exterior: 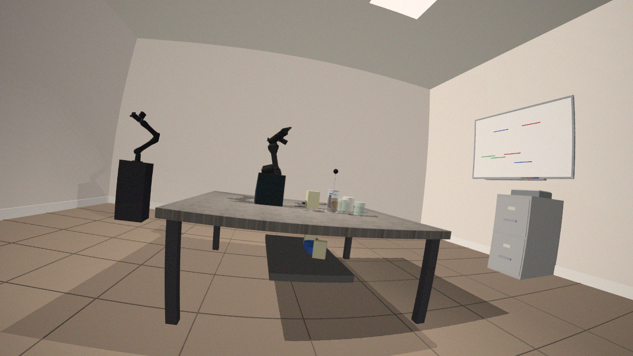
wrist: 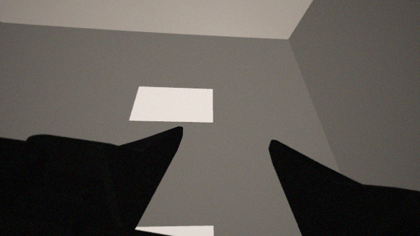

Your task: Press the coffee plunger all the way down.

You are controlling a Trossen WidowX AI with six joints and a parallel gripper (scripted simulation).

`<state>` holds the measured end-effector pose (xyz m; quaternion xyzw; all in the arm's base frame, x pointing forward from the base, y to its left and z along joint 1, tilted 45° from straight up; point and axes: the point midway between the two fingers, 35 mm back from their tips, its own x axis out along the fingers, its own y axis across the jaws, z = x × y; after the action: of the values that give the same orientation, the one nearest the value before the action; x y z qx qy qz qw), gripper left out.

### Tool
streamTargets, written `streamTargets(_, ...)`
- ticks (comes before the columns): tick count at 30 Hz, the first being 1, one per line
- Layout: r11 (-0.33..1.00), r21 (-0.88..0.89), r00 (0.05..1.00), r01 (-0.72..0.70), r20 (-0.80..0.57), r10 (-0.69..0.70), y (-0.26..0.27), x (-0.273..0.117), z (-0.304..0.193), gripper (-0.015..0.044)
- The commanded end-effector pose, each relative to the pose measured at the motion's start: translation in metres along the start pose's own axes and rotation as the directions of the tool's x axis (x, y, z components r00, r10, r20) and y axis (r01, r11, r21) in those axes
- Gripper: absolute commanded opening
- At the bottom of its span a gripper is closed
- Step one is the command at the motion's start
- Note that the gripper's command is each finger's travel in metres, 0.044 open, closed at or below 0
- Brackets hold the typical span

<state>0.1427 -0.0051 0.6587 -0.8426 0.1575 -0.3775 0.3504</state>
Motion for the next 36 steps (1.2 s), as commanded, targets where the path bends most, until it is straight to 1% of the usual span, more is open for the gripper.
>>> streamTargets(1, 1.000, 0.006, 1.000, 0.001, -0.006, -0.001, 0.001, 0.000, -0.002, 0.0426)
streamTargets(2, 1.000, 0.017, 1.000, 0.001, -0.008, -0.001, 0.003, 0.000, -0.005, 0.0440)
streamTargets(4, 0.998, 0.065, 1.000, -0.002, -0.015, 0.003, 0.009, 0.001, -0.014, 0.0440)
streamTargets(9, 0.959, 0.282, 0.999, -0.016, -0.025, 0.024, 0.046, 0.006, -0.056, 0.0440)
streamTargets(11, 0.924, 0.382, 1.000, -0.019, -0.016, 0.027, 0.061, 0.009, -0.068, 0.0440)
streamTargets(15, 0.809, 0.585, 0.997, -0.057, -0.002, 0.073, 0.112, 0.019, -0.096, 0.0440)
streamTargets(17, 0.777, 0.626, 0.998, -0.062, 0.016, 0.067, 0.120, 0.023, -0.096, 0.0440)
streamTargets(19, 0.722, 0.687, 0.996, -0.081, 0.024, 0.088, 0.139, 0.028, -0.102, 0.0440)
streamTargets(22, 0.652, 0.752, 0.994, -0.096, 0.036, 0.105, 0.162, 0.034, -0.106, 0.0440)
streamTargets(25, 0.608, 0.788, 0.993, -0.098, 0.039, 0.109, 0.172, 0.040, -0.106, 0.0440)
streamTargets(34, 0.487, 0.863, 0.987, -0.133, 0.070, 0.147, 0.214, 0.052, -0.104, 0.0440)
streamTargets(36, 0.430, 0.890, 0.982, -0.151, 0.086, 0.167, 0.230, 0.055, -0.101, 0.0440)
